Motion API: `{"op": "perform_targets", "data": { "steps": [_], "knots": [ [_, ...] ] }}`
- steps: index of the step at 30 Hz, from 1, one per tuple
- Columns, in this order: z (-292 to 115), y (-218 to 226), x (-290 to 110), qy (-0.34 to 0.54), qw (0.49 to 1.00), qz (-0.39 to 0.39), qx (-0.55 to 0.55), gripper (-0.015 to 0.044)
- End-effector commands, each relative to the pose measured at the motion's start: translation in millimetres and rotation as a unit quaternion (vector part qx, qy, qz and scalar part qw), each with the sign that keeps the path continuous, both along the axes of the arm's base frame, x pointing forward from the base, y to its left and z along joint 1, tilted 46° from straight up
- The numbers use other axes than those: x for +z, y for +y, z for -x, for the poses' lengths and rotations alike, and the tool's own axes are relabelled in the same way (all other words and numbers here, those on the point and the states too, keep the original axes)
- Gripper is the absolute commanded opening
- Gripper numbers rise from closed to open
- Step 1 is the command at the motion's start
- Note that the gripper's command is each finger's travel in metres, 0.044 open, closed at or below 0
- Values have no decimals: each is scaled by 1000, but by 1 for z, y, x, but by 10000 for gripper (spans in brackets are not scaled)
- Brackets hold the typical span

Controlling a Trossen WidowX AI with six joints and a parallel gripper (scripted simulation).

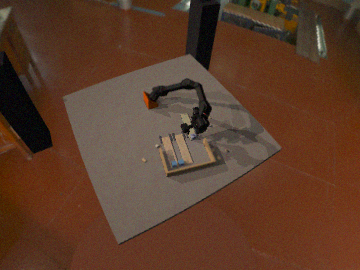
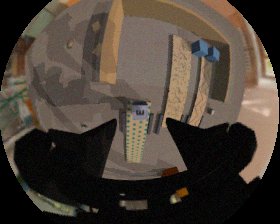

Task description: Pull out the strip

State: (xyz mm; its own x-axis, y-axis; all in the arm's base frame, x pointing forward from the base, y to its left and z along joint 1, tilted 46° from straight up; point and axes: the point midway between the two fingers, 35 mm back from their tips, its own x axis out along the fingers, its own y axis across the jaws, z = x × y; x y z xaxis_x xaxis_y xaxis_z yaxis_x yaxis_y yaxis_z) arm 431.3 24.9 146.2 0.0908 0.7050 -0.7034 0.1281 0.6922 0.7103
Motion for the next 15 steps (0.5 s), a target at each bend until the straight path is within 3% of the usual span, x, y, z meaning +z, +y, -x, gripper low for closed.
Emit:
{"op": "perform_targets", "data": {
  "steps": [1,4,15],
  "knots": [
    [-3,2,-2,-1,1000,-1,1,309],
    [-4,6,-6,-1,1000,-1,1,250],
    [-6,19,-18,-1,1000,-1,1,250]
  ]
}}
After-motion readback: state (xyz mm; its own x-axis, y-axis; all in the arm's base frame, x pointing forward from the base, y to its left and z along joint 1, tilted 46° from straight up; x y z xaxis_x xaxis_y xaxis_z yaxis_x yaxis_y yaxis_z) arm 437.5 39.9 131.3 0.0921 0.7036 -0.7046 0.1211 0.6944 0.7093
